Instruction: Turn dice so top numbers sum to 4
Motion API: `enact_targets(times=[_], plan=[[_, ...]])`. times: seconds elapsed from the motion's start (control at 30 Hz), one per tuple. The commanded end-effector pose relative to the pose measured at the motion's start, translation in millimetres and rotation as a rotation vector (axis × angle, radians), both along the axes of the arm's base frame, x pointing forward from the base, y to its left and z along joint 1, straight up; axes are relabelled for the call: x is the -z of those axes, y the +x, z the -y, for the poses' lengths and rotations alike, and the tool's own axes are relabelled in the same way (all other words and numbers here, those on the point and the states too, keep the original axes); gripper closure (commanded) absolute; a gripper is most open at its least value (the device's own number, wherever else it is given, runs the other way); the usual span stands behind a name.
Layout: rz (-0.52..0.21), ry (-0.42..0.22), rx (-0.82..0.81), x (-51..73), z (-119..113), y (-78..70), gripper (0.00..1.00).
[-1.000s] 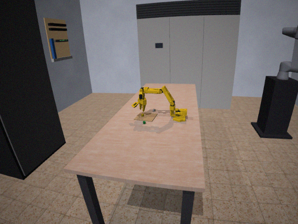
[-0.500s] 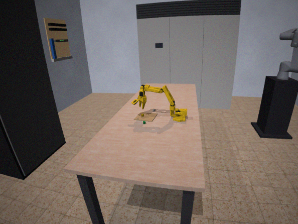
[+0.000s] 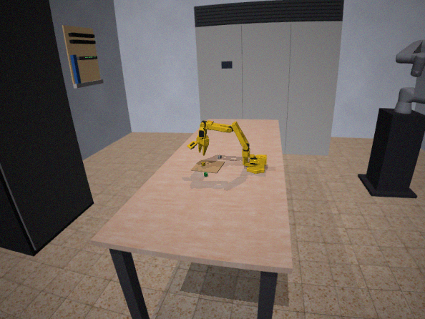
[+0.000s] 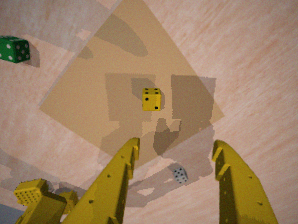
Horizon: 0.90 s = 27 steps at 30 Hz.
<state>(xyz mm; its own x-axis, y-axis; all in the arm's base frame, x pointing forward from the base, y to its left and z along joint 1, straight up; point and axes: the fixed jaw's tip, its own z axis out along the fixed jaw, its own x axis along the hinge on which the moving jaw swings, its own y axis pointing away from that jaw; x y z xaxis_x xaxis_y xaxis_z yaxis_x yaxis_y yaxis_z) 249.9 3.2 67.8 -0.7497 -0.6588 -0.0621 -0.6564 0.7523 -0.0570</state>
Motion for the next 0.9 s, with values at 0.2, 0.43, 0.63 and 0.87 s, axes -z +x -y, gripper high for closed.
enact_targets(times=[0.2,0.43,0.63,0.87], plan=[[0.039,0.007,0.167,-12.9,21,-2.1,0.74],[0.005,0.022,0.506,-5.5,60,-16.5,0.74],[-0.023,0.035,0.799,1.2,90,-34.4,0.74],[-0.043,0.044,1.002,5.9,108,-49.5,0.75]])
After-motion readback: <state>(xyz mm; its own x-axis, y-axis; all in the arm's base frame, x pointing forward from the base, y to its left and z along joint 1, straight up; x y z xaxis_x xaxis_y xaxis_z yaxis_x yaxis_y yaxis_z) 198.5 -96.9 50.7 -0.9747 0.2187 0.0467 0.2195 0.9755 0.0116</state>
